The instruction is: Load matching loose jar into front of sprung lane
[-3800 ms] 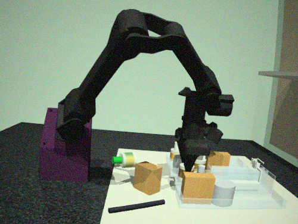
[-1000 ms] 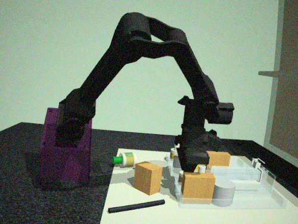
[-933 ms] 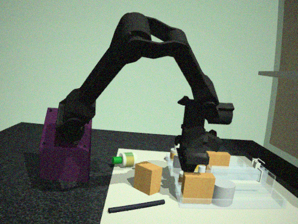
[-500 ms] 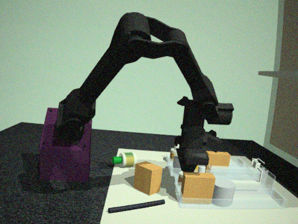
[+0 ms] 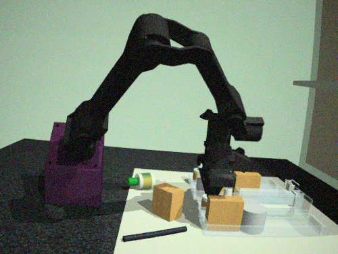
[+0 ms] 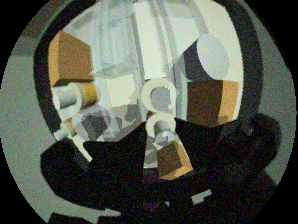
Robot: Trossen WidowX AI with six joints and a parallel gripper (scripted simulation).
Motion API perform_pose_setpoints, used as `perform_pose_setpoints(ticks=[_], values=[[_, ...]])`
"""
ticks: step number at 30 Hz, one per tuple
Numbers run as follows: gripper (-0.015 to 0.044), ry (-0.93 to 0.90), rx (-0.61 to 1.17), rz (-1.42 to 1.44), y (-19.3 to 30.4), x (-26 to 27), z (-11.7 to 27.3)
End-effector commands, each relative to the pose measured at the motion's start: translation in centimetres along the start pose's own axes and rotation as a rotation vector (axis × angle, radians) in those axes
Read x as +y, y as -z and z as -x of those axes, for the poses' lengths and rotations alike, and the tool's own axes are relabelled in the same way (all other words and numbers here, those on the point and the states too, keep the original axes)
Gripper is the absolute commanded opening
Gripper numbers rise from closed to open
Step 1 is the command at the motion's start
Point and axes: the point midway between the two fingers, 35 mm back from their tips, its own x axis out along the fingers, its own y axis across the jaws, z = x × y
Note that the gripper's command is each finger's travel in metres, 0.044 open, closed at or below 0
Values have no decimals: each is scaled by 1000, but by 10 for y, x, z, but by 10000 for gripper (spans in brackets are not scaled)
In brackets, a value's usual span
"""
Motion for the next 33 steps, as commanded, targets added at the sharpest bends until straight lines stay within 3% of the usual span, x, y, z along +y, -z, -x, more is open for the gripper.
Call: perform_pose_setpoints(ticks=[1,33], values=[[0,6,-7,-5,-1,-1,0],[0,5,-7,-5,5,0,0]])
